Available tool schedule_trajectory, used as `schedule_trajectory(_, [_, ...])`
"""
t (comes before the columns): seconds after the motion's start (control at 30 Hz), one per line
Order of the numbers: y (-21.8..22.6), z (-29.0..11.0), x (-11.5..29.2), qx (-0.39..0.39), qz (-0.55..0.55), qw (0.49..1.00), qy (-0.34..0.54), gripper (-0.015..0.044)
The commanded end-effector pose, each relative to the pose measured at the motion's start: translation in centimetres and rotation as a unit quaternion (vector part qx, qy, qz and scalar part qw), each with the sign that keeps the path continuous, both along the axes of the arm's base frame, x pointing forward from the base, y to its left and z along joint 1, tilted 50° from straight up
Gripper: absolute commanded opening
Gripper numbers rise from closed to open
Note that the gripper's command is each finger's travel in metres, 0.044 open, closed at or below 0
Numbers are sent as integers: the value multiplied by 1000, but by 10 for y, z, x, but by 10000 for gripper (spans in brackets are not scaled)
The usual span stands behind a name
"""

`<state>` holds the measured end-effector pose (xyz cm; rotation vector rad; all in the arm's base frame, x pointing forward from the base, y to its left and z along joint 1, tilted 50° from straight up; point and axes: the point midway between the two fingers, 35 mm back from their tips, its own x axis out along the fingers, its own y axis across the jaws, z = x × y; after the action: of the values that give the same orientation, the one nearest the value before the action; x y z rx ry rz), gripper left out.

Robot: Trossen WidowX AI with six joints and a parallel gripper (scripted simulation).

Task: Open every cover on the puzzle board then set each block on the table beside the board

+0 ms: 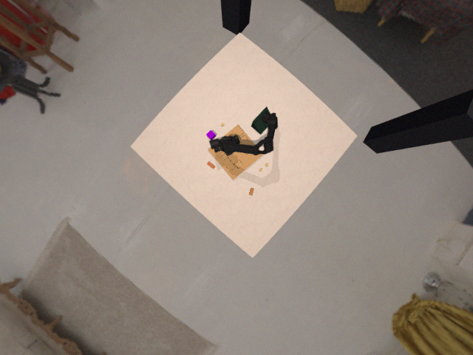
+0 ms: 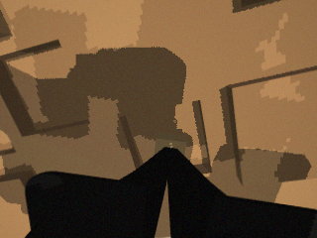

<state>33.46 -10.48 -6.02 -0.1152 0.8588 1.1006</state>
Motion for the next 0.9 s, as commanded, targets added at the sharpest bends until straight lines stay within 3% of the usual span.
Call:
schedule_trajectory(0.0, [3, 1, 1, 2, -2, 1000, 0, 0])
schedule_trajectory(0.87, [8, 4, 3, 2, -1, 1000, -1, 0])
